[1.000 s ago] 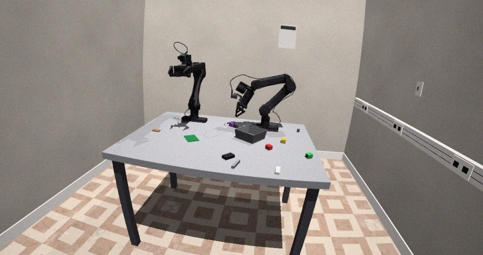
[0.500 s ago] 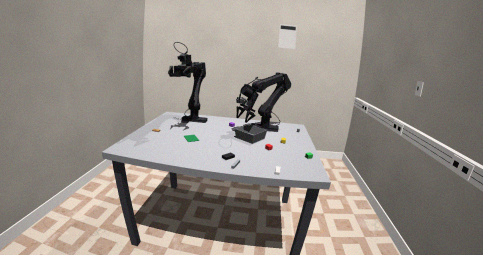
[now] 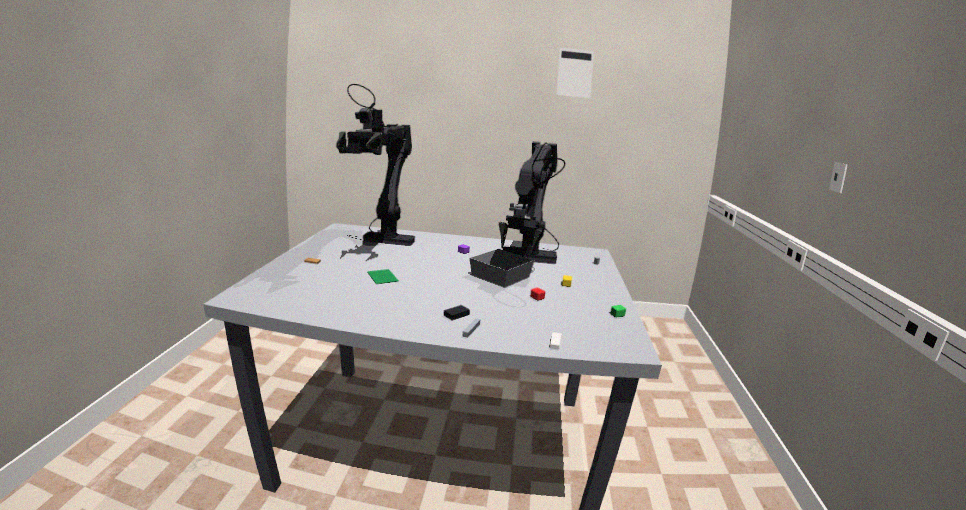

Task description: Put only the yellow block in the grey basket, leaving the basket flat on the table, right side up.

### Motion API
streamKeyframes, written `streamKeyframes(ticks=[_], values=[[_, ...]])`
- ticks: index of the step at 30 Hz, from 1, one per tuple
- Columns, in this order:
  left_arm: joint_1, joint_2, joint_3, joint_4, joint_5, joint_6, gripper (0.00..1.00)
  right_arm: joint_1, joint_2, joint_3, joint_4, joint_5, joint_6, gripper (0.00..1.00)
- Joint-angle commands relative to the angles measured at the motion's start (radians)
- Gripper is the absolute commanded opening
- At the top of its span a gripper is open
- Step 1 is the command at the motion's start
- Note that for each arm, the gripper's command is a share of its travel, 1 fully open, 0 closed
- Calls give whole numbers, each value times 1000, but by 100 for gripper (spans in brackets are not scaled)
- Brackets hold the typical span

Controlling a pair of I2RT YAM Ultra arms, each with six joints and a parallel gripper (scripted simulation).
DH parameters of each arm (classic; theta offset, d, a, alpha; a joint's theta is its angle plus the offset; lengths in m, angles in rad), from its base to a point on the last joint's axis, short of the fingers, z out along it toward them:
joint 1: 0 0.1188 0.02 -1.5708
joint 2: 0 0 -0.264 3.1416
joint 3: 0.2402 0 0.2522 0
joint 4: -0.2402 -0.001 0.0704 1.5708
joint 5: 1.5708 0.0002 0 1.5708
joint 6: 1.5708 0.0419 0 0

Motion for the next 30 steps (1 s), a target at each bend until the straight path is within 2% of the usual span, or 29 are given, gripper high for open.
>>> streamKeyframes(ticks=[1, 5, 7, 13, 18, 22, 30], values=[[140, 11, 37, 26, -2, 0, 100, 0, -4, 6, 4, 1, -2, 100], [322, 20, 40, 32, 1, 3, 100, 0, -4, 6, 4, 1, -2, 100], [322, 20, 40, 32, 1, 3, 100, 0, -4, 6, 4, 1, -2, 100], [544, 33, 44, 39, 5, 7, 100, 0, -4, 6, 4, 1, -2, 100], [659, 43, 47, 44, 11, 11, 100, 0, -4, 6, 4, 1, -2, 100], [699, 47, 49, 46, 13, 11, 100, 0, -4, 6, 4, 1, -2, 100], [701, 48, 49, 46, 15, 11, 100, 0, -4, 6, 4, 1, -2, 100]])
